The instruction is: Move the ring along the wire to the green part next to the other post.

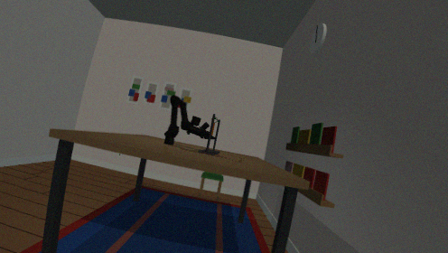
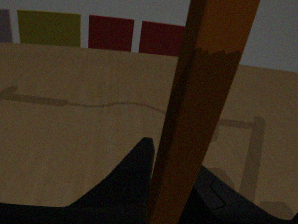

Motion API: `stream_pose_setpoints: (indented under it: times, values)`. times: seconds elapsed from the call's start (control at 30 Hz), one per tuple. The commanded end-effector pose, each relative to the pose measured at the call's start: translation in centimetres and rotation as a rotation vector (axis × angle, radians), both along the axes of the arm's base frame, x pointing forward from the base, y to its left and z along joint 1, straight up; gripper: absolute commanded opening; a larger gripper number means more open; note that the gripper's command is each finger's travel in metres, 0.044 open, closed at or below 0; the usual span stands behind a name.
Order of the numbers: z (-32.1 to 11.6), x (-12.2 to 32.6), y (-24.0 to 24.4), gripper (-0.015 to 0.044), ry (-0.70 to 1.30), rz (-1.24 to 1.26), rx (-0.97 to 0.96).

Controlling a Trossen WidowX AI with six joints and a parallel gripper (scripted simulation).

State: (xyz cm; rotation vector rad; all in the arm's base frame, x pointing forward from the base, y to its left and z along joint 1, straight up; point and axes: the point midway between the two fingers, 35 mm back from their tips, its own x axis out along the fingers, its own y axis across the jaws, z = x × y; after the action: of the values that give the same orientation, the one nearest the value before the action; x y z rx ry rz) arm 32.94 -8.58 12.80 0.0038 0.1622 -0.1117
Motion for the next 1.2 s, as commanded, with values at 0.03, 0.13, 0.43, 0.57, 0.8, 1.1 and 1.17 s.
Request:
stream_pose_setpoints:
  times: [0.03,0.13,0.43,0.57,0.8,1.1,1.17]
  values:
    - [0.1,0.0,0.0,-0.015,0.0,0.001,0.0]
    - [0.4,0.0,0.0,-0.015,0.0,0.003,-0.001]
    - [1.2,0.0,0.1,-0.015,0.0,0.008,-0.004]
    - [1.2,0.0,0.1,-0.015,0.0,0.008,-0.004]
    - [1.2,0.0,0.1,-0.015,0.0,0.008,-0.004]
    - [1.2,0.0,0.1,-0.015,0.0,0.008,-0.004]
    - [1.2,0.0,0.1,-0.015,0.0,0.008,-0.004]
